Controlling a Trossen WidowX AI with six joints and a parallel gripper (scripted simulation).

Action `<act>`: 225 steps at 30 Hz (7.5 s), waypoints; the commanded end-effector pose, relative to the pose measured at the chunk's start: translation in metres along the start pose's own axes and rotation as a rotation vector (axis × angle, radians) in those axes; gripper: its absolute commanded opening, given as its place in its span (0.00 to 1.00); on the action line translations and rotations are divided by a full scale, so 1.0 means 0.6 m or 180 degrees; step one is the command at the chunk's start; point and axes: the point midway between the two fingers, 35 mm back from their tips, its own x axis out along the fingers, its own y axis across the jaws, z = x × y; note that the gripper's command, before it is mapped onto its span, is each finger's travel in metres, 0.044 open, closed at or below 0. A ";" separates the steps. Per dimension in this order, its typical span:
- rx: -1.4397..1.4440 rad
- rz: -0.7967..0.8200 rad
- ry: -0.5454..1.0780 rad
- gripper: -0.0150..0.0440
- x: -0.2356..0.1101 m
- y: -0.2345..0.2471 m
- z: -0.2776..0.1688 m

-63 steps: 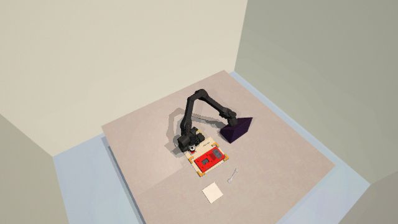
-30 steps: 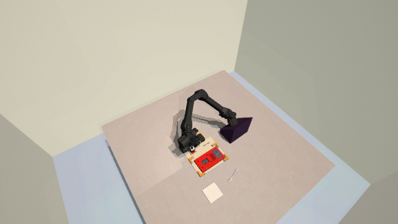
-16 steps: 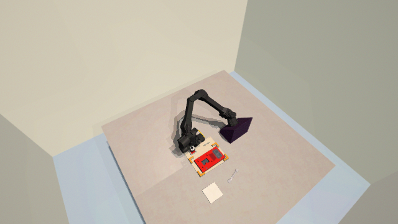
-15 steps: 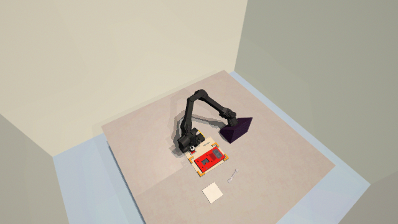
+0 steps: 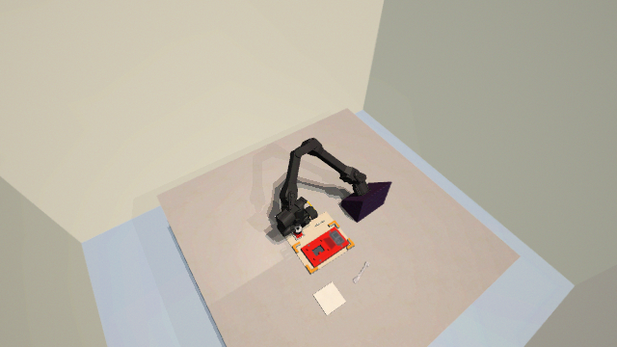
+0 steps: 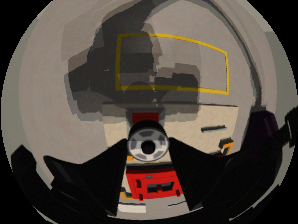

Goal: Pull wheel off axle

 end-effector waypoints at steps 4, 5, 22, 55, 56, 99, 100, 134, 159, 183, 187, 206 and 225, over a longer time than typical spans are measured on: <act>0.0011 0.0020 0.0006 0.25 -0.008 0.002 -0.002; 0.0011 0.0019 0.0006 0.25 -0.009 0.002 -0.002; 0.0007 0.0017 0.0004 0.25 -0.018 0.002 -0.002; -0.0001 0.0012 -0.0001 0.25 -0.036 0.001 -0.002; -0.0001 0.0011 -0.0001 0.25 -0.037 0.001 -0.002; -0.0028 0.0009 -0.0009 0.25 -0.098 -0.034 0.069; -0.0027 0.0009 -0.0009 0.25 -0.098 -0.037 0.074; -0.0014 0.0000 -0.0010 0.25 -0.056 -0.090 0.149; -0.0013 0.0003 -0.0030 0.25 0.070 -0.092 0.152; -0.0014 0.0002 -0.0020 0.76 -0.036 -0.089 0.153; -0.0044 0.0013 0.0032 0.94 -0.053 -0.121 0.122; -0.0029 -0.0012 -0.0008 1.00 -0.111 -0.224 0.086; -0.0029 -0.0012 -0.0008 1.00 -0.111 -0.224 0.086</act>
